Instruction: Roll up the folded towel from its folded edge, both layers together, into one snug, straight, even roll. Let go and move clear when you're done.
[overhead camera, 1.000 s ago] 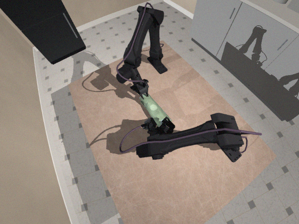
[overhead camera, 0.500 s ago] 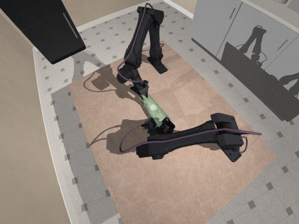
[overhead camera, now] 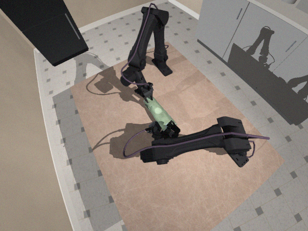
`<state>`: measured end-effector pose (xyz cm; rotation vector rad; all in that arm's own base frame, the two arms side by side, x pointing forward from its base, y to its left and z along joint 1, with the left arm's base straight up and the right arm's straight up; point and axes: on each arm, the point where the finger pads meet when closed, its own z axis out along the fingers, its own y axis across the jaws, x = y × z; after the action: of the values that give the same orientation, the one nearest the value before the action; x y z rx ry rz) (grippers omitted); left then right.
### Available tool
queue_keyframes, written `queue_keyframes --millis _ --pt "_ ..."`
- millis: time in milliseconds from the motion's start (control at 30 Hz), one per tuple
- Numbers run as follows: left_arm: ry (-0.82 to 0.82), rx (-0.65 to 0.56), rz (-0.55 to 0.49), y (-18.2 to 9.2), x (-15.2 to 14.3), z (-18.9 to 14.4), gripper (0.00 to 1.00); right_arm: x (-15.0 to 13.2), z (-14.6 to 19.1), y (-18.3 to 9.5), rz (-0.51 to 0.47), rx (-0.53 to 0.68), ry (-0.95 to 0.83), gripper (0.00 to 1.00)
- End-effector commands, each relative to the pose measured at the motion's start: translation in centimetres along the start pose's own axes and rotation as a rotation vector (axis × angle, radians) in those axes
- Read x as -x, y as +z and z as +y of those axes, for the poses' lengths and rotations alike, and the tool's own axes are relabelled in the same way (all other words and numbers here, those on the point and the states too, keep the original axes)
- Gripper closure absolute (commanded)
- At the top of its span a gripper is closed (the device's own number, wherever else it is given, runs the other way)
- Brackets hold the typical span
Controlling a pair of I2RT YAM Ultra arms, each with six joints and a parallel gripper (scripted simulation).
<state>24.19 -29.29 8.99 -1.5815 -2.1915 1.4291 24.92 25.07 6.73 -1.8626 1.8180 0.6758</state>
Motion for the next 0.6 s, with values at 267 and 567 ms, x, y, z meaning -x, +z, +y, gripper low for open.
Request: queue_keyframes --millis 267,567 --pt "0.019 -0.004 -0.01 -0.1 0.6 0.1 0.15 2.1 -0.2 -1.7 -0.021 -0.007 -0.023 0.68" --pt "0.019 -0.004 -0.01 -0.1 0.6 0.1 0.15 2.5 -0.2 -2.2 -0.021 -0.007 -0.023 0.43"
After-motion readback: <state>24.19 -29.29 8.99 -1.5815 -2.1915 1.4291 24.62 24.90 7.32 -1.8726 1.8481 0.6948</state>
